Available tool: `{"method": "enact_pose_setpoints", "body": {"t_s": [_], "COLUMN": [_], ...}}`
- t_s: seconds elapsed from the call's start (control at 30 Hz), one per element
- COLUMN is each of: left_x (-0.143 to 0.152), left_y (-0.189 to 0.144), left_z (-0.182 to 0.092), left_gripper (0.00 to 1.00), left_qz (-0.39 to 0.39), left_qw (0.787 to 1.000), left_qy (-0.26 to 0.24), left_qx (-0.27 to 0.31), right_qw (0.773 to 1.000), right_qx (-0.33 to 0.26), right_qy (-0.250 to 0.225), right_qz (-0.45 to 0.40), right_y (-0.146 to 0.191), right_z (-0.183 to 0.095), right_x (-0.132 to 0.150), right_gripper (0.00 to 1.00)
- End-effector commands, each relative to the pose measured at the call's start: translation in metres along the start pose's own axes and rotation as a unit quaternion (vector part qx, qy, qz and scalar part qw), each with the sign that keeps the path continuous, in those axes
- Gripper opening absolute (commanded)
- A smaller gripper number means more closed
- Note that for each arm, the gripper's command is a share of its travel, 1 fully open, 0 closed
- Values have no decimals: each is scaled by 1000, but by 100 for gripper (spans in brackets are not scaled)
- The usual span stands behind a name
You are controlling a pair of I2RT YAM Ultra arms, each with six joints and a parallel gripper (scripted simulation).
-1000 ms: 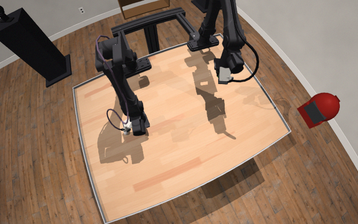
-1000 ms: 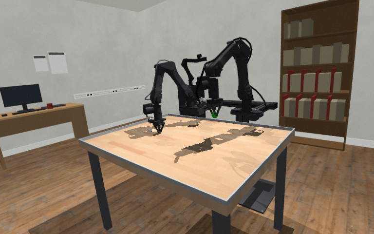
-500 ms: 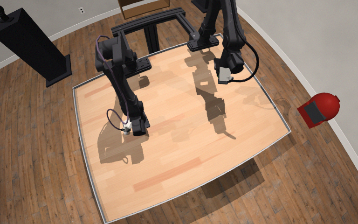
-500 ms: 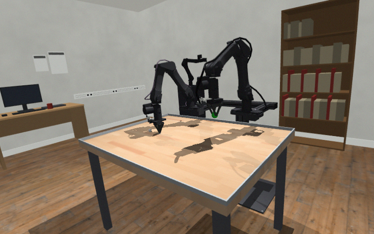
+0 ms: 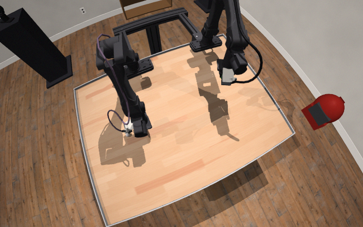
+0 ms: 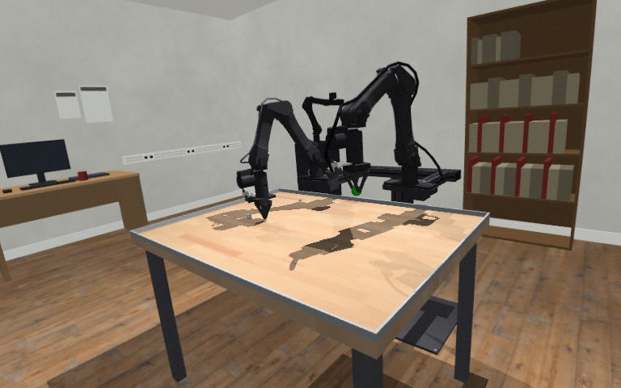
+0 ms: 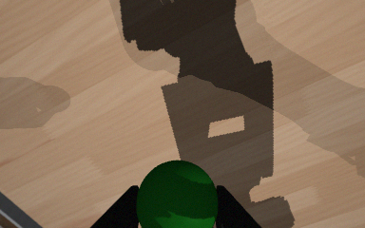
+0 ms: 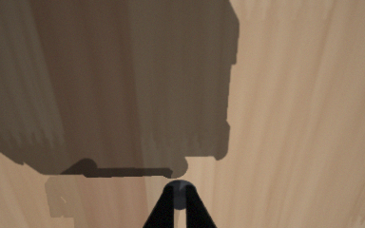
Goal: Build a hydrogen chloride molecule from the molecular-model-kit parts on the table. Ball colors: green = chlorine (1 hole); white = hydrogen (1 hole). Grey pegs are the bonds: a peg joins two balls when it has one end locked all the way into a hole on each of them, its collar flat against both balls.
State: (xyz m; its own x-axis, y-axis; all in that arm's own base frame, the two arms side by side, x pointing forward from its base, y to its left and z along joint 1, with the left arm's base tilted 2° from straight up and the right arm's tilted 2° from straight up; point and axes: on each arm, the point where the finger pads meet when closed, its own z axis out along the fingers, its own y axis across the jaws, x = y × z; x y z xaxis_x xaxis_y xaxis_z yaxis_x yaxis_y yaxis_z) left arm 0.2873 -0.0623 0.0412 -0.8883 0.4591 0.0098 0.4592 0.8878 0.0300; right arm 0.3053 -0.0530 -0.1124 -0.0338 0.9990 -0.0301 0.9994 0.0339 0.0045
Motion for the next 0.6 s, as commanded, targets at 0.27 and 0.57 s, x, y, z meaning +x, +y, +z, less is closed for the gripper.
{"method": "enact_pose_setpoints", "body": {"t_s": [0.27,0.57], "left_x": [-21,-21], "left_y": [4,4], "left_z": [-25,-25], "left_gripper": [0,0], "left_qz": [-4,-4], "left_qw": [998,998], "left_qy": [-55,-55], "left_qx": [-11,-11], "right_qw": [1000,1000], "right_qx": [-15,0], "right_qy": [-9,-6], "right_qz": [-1,2], "right_y": [14,2], "right_z": [-43,-87], "right_x": [-1,0], "right_gripper": [0,0]}}
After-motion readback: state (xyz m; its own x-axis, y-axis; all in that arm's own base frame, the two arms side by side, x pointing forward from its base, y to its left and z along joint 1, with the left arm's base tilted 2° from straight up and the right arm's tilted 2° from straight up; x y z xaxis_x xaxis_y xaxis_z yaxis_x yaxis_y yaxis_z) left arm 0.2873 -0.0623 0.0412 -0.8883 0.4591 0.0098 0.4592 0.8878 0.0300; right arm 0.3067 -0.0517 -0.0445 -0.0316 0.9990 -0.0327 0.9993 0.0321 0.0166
